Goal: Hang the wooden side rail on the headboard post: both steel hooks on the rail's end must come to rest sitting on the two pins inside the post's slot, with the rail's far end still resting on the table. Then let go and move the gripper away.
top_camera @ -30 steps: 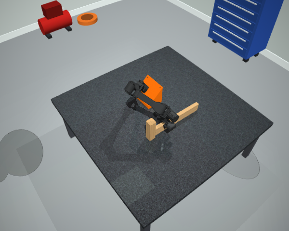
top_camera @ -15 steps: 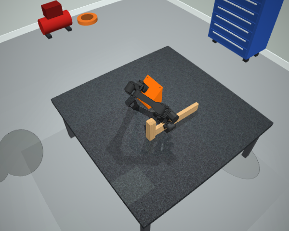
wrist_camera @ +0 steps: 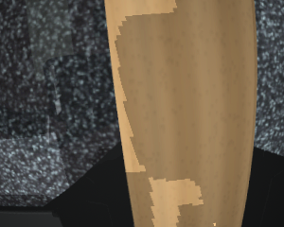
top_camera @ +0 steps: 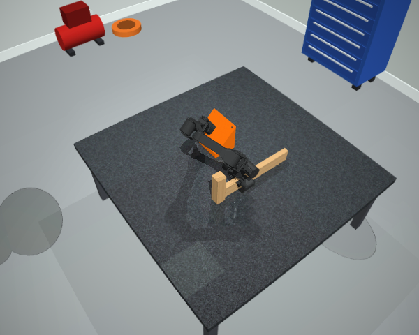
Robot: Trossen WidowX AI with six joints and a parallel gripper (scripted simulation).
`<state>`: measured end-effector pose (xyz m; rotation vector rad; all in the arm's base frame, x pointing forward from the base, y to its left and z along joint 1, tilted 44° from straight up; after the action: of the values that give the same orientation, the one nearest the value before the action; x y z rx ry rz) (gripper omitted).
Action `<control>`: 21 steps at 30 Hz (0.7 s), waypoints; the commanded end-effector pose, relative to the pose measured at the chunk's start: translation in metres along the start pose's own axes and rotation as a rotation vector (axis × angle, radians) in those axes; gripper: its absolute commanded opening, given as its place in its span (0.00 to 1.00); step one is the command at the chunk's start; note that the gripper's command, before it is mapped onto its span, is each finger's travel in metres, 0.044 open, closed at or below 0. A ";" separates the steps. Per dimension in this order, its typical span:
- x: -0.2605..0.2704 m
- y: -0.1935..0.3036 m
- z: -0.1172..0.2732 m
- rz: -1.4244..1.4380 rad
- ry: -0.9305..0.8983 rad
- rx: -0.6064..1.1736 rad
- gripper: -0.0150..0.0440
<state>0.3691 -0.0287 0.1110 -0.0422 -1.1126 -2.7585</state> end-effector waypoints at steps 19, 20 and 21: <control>-0.001 0.002 -0.002 -0.012 0.009 0.009 0.25; 0.000 0.000 -0.002 0.001 0.001 0.000 0.30; 0.000 0.000 -0.002 0.001 0.001 0.000 0.34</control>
<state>0.3689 -0.0295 0.1095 -0.0414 -1.1118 -2.7570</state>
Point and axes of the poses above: the point midway between the two fingers, 35 mm back from their tips, its own z axis back along the fingers, its own x axis across the jaws, y = z × x, the point moved 7 cm from there along z, back along the fingers, and after that the axes turned 9 degrees about z, right-handed, at the moved point
